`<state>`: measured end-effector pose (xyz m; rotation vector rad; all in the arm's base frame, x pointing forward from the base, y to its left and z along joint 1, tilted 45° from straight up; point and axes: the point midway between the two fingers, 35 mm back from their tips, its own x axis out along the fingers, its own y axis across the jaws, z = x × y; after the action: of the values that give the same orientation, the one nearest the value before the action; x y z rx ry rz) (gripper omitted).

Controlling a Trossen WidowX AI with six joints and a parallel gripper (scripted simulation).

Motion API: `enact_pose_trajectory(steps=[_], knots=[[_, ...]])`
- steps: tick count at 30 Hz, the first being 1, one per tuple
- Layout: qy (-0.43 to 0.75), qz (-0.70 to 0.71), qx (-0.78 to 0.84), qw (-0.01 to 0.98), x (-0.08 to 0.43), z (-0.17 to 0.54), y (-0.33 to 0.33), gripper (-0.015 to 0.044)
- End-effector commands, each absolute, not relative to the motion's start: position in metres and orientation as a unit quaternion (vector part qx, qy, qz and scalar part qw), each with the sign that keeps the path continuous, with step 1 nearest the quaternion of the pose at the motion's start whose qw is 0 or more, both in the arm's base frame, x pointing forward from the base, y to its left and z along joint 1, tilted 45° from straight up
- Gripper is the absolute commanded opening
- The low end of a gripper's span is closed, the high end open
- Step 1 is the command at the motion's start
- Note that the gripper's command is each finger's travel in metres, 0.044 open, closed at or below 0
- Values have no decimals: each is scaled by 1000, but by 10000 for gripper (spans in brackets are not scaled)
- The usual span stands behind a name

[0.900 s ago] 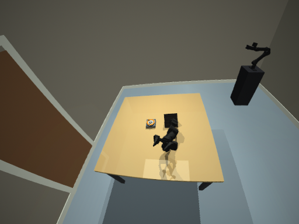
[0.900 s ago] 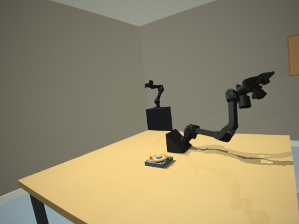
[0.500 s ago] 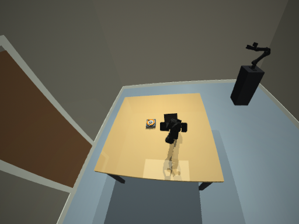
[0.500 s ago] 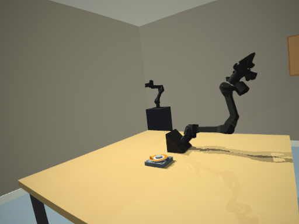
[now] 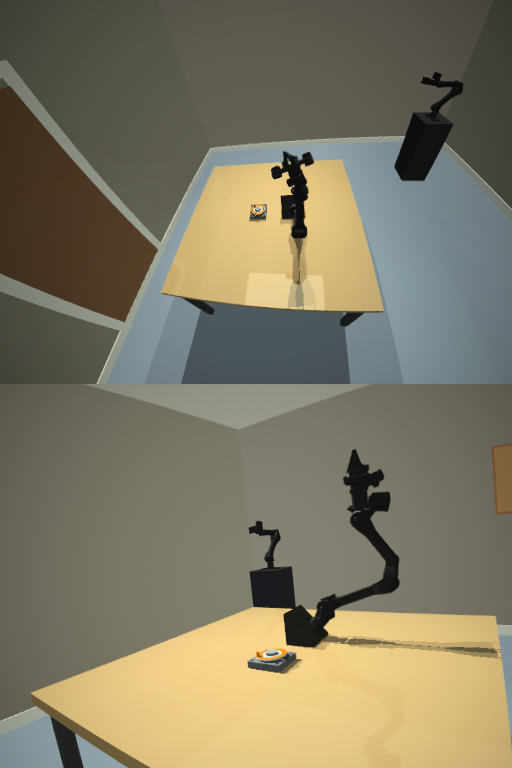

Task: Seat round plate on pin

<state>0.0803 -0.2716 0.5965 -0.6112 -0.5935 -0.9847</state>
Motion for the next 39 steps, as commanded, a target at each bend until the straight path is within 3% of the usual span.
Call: enact_pose_trajectory(steps=[1,10,19,29,39], knots=[[-210,-444,-211,845,122,551,-318,0],[-49,-376,-76,922,217,435,-372,0],[139,-271,40,952,305,296,-368,0],[373,-84,121,916,367,142,-284,0],[576,137,184,784,347,28,-164,0]])
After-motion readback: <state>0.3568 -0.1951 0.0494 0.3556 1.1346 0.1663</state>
